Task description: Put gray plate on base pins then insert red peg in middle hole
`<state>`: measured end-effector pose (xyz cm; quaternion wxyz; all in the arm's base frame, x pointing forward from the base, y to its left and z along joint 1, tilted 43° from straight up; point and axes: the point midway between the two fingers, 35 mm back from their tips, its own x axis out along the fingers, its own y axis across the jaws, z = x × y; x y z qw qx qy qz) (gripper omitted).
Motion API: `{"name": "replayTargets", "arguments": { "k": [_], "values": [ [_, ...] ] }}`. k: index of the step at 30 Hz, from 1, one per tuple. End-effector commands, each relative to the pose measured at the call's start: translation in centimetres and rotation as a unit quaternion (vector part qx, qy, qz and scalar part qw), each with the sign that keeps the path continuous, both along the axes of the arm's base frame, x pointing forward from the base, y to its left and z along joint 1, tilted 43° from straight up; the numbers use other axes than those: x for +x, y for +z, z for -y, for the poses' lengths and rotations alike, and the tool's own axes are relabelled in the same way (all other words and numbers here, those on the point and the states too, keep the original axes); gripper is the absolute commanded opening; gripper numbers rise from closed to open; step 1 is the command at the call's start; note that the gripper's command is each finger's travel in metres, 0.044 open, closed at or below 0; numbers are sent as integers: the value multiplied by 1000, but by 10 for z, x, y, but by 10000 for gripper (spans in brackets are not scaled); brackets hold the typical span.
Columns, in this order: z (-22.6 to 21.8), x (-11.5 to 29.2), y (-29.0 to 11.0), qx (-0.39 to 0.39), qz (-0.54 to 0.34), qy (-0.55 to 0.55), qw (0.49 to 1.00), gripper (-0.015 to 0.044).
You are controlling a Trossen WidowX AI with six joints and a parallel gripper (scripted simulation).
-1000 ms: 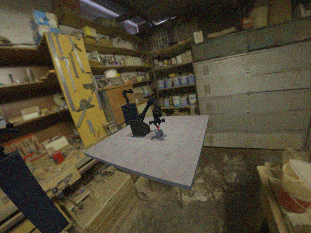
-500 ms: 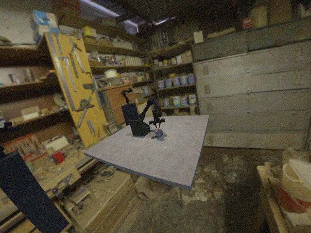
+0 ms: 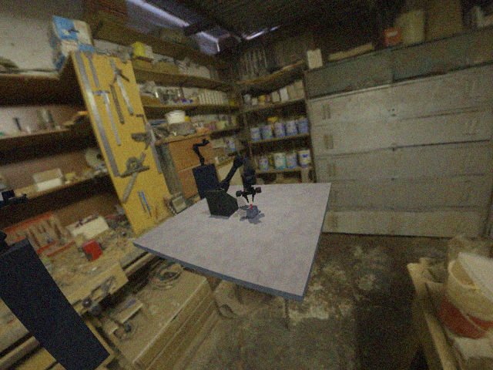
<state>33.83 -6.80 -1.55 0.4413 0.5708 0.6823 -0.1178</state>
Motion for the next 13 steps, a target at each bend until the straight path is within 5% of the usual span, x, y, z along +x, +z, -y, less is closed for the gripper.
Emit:
{"name": "replayTargets", "arguments": {
  "k": [1, 13],
  "values": [
    [3, 0, 3, -1, 1, -1, 1000, 150],
    [5, -1, 9, -1, 1, -1, 1000, 150]
  ]
}}
